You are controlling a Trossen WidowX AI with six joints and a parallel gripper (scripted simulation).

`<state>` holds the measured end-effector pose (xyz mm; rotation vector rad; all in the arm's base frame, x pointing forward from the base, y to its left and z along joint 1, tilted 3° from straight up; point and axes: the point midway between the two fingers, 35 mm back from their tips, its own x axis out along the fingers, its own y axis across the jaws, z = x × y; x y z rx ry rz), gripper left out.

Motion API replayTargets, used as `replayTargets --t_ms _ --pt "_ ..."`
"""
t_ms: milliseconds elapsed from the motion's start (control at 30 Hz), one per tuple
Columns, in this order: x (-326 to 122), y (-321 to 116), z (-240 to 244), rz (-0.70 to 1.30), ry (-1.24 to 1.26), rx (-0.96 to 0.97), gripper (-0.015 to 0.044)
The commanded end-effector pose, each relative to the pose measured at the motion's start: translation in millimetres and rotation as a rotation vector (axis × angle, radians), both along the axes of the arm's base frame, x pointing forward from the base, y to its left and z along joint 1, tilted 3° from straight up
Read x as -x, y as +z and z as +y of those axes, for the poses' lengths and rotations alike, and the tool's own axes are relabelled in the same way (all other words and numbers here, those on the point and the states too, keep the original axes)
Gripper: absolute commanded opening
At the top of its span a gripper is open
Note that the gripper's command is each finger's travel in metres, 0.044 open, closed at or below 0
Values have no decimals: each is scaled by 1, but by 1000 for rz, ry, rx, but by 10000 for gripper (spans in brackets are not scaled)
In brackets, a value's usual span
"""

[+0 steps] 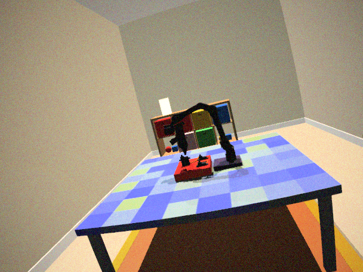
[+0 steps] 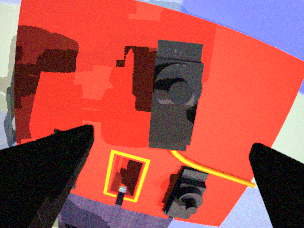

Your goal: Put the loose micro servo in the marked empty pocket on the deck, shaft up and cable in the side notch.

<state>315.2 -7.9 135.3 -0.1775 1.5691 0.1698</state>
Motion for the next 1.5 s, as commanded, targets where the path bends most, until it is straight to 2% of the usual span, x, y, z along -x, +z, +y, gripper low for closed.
replayTargets --t_ms 0,600,1000,1167,1300,1467 --pt "2 -14 0 8 9 4 440" --pt "2 -35 0 8 9 4 440" --pt "2 -35 0 8 9 4 125" --pt "2 -35 0 8 9 4 92" --pt "2 -28 0 8 9 4 0" --pt "6 -9 0 9 9 4 0"
